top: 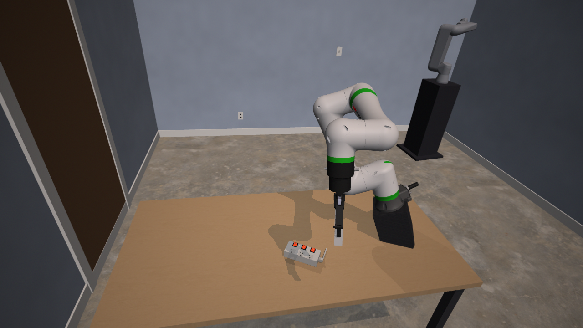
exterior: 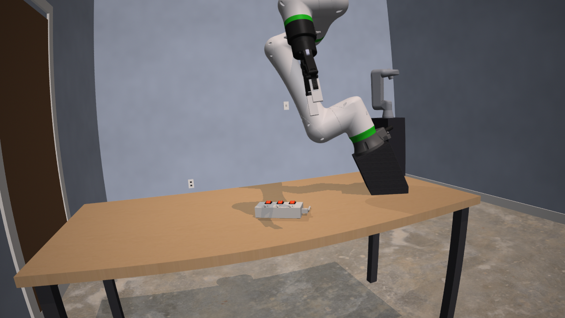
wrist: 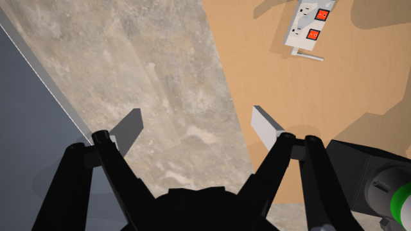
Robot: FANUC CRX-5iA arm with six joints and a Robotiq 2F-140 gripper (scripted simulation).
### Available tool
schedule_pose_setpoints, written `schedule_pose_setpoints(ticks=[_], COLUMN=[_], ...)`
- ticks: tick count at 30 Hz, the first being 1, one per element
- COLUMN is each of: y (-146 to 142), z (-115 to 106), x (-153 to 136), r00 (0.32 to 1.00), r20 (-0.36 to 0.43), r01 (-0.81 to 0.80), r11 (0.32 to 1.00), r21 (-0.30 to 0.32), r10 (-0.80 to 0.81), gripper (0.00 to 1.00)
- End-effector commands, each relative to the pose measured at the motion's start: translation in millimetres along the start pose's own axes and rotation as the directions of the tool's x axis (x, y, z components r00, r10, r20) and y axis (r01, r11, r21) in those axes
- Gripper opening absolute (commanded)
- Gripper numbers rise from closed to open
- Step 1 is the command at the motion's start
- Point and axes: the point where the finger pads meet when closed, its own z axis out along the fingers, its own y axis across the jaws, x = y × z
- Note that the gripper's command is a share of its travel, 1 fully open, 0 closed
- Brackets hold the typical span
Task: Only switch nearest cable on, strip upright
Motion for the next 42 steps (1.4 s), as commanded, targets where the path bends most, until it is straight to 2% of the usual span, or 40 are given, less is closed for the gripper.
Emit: schedule_pose_setpoints(ticks=[1,18,20,23,24,25,26,27,29,30,34,36,39,40,42], y=[-0.2,0.0,5.4,37.0,37.0,55.3,55.3,76.4,77.5,102.8,102.8,155.2,158.6,186.5,186.5], z=[-0.2,0.0,5.5,33.8,33.8,48.0,48.0,62.7,63.6,80.0,80.0,110.3,112.5,127.5,127.5], x=[0.0,0.3,7.8,45.0,45.0,62.4,62.4,79.2,80.2,96.7,96.7,119.4,121.2,127.8,127.8], r00=[1.000,1.000,1.000,0.992,0.992,0.982,0.982,0.967,0.967,0.944,0.944,0.879,0.879,0.839,0.839], r20=[0.000,-0.001,-0.012,-0.071,-0.071,-0.098,-0.098,-0.125,-0.125,-0.149,-0.149,-0.178,-0.178,-0.181,-0.181], r01=[0.000,0.001,0.017,0.108,0.108,0.160,0.160,0.220,0.220,0.287,0.287,0.427,0.427,0.494,0.494], r11=[1.000,1.000,1.000,0.994,0.994,0.987,0.987,0.975,0.975,0.956,0.956,0.897,0.897,0.858,0.858], r21=[0.000,0.000,0.000,-0.011,-0.011,-0.022,-0.022,-0.038,-0.038,-0.061,-0.061,-0.116,-0.116,-0.143,-0.143], r10=[0.000,-0.001,-0.017,-0.109,-0.109,-0.161,-0.161,-0.223,-0.223,-0.293,-0.293,-0.442,-0.442,-0.513,-0.513], gripper=[1.00,1.00,1.00,1.00,1.00,1.00,1.00,1.00,1.00,1.00,1.00,1.00,1.00,1.00,1.00])
